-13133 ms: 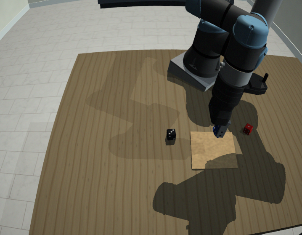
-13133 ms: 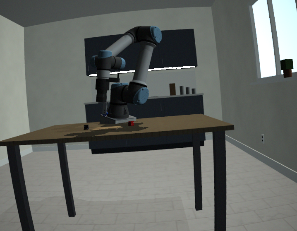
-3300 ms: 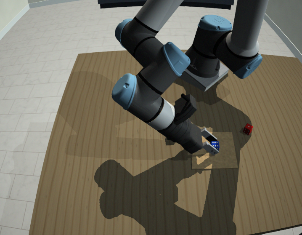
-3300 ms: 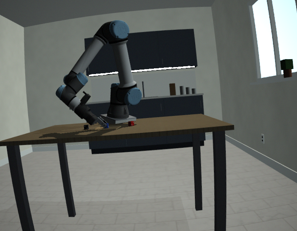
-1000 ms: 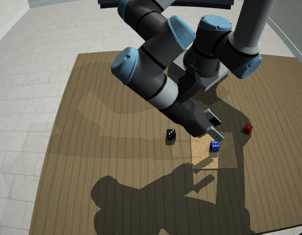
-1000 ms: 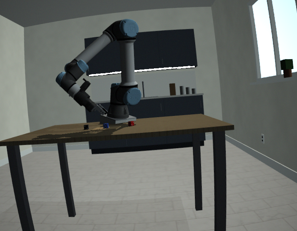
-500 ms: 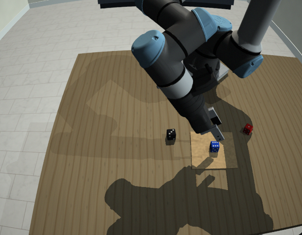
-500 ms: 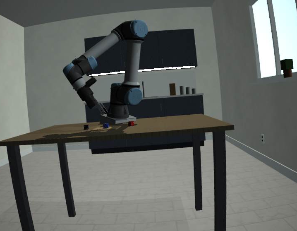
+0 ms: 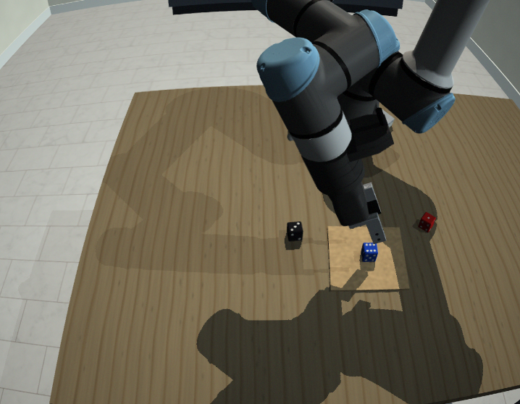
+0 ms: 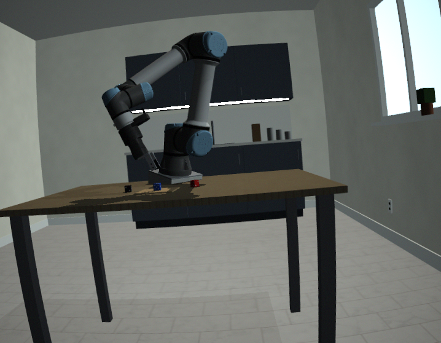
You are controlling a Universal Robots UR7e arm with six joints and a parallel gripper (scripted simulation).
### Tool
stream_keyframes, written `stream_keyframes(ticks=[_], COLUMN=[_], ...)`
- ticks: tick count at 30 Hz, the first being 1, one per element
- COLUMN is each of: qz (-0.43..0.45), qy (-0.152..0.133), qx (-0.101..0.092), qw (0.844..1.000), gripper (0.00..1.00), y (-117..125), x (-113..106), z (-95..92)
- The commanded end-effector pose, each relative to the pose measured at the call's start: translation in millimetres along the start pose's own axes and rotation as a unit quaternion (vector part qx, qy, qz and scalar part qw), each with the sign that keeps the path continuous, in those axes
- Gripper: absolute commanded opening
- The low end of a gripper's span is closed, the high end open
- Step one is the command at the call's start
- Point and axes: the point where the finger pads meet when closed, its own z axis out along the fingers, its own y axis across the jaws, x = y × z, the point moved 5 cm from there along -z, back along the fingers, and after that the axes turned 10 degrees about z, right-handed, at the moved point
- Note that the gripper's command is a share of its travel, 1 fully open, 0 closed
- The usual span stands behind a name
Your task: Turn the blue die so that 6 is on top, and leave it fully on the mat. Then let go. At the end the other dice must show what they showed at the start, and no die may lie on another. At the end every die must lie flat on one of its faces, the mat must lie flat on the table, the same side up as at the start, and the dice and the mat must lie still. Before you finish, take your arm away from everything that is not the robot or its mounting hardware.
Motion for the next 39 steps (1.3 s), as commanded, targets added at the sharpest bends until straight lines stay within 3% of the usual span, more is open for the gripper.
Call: stream_keyframes(ticks=[1,12,18,20,24,27,39], qz=[0.001,0.001,0.001,0.001,0.001,0.002,0.002], qy=[-0.059,-0.082,-0.139,-0.139,-0.182,-0.199,-0.202], qx=[-0.012,-0.017,-0.021,-0.021,-0.032,-0.038,-0.039], qw=[0.998,0.997,0.99,0.99,0.983,0.979,0.979], gripper=[1.0,1.0,1.0,1.0,1.0,1.0,1.0], y=[-1,-1,-3,-3,-4,-4,-4], x=[8,11,17,17,23,25,26], z=[-0.1,0.1,3.6,3.6,4.3,4.1,4.0])
